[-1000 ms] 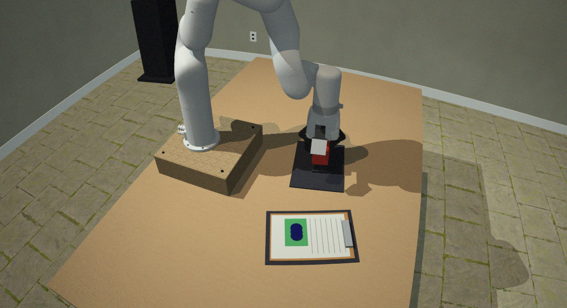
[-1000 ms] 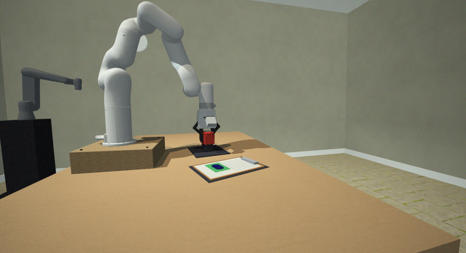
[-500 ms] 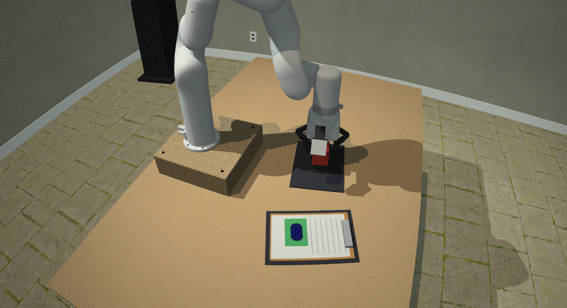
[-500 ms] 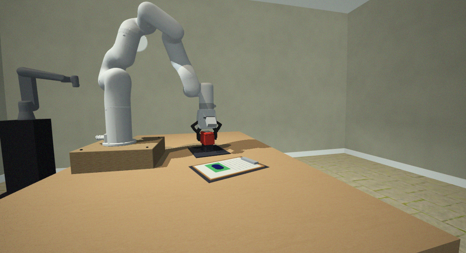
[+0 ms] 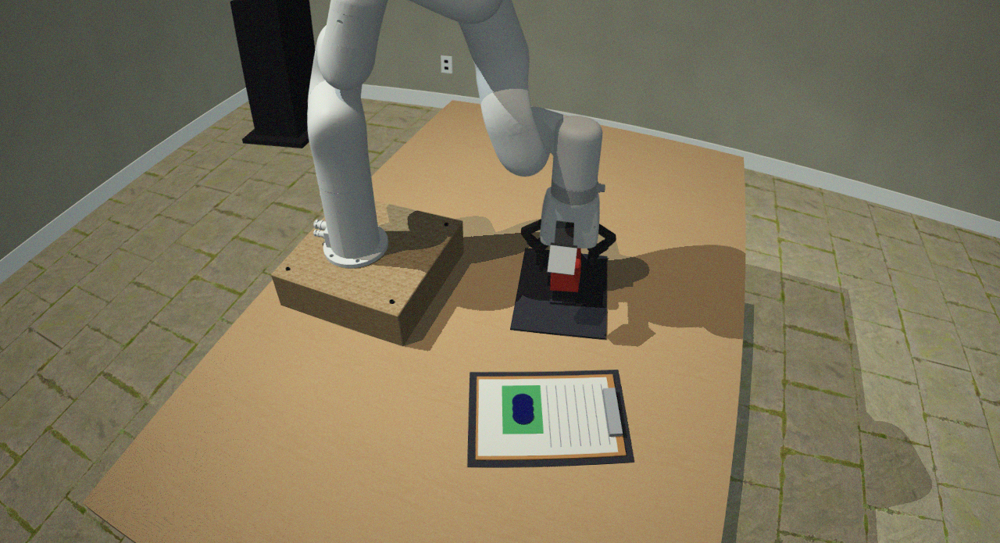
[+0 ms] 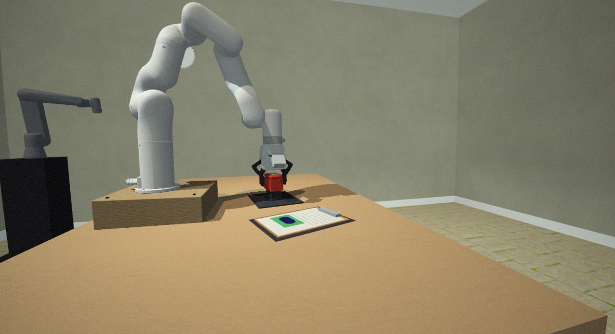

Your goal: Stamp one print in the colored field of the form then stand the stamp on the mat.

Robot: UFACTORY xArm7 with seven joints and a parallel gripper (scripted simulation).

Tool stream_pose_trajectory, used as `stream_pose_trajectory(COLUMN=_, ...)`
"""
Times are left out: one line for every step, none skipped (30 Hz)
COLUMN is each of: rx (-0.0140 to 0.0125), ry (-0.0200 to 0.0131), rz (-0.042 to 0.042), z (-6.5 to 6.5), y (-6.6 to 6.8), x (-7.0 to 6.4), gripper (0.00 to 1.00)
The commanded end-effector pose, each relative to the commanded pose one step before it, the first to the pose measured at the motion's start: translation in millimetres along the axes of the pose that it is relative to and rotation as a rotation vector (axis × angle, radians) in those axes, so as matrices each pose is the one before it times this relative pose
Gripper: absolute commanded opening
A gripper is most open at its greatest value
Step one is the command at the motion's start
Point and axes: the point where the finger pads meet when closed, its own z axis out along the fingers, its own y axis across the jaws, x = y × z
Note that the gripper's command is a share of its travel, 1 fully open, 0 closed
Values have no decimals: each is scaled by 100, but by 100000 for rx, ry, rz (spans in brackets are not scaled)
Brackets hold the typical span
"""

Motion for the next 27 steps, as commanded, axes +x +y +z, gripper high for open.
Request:
stream_pose_trajectory(rx=361, ry=-43, rz=10, z=-105, y=-147, x=-9, gripper=95)
stream_pose_trajectory(rx=0, ry=0, rz=0, z=0, y=0, x=0, gripper=95)
stream_pose_trajectory(rx=0, ry=0, rz=0, z=0, y=0, x=0, gripper=95)
stream_pose_trajectory(rx=0, ry=0, rz=0, z=0, y=0, x=0, gripper=95)
stream_pose_trajectory(rx=0, ry=0, rz=0, z=0, y=0, x=0, gripper=95)
stream_pose_trajectory(rx=0, ry=0, rz=0, z=0, y=0, x=0, gripper=95)
stream_pose_trajectory(rx=0, ry=0, rz=0, z=0, y=0, x=0, gripper=95)
stream_pose_trajectory(rx=0, ry=0, rz=0, z=0, y=0, x=0, gripper=95)
stream_pose_trajectory(rx=0, ry=0, rz=0, z=0, y=0, x=0, gripper=95)
stream_pose_trajectory(rx=0, ry=0, rz=0, z=0, y=0, x=0, gripper=95)
stream_pose_trajectory(rx=0, ry=0, rz=0, z=0, y=0, x=0, gripper=95)
stream_pose_trajectory(rx=0, ry=0, rz=0, z=0, y=0, x=0, gripper=95)
stream_pose_trajectory(rx=0, ry=0, rz=0, z=0, y=0, x=0, gripper=95)
stream_pose_trajectory(rx=0, ry=0, rz=0, z=0, y=0, x=0, gripper=95)
stream_pose_trajectory(rx=0, ry=0, rz=0, z=0, y=0, x=0, gripper=95)
stream_pose_trajectory(rx=0, ry=0, rz=0, z=0, y=0, x=0, gripper=95)
stream_pose_trajectory(rx=0, ry=0, rz=0, z=-29, y=0, x=0, gripper=95)
stream_pose_trajectory(rx=1, ry=0, rz=-1, z=-178, y=-1, x=0, gripper=95)
stream_pose_trajectory(rx=0, ry=0, rz=0, z=-408, y=0, x=0, gripper=95)
stream_pose_trajectory(rx=0, ry=-1, rz=-1, z=-649, y=0, x=0, gripper=95)
stream_pose_trajectory(rx=-1, ry=0, rz=0, z=-862, y=0, x=0, gripper=95)
stream_pose_trajectory(rx=0, ry=-1, rz=0, z=-1027, y=0, x=0, gripper=95)
stream_pose_trajectory(rx=0, ry=-1, rz=0, z=-1145, y=0, x=0, gripper=95)
stream_pose_trajectory(rx=0, ry=3, rz=2, z=-1213, y=1, x=1, gripper=95)
stream_pose_trajectory(rx=-1, ry=-3, rz=-1, z=-1162, y=-1, x=-1, gripper=95)
stream_pose_trajectory(rx=0, ry=0, rz=0, z=-968, y=0, x=0, gripper=95)
stream_pose_trajectory(rx=0, ry=0, rz=0, z=-708, y=0, x=0, gripper=95)
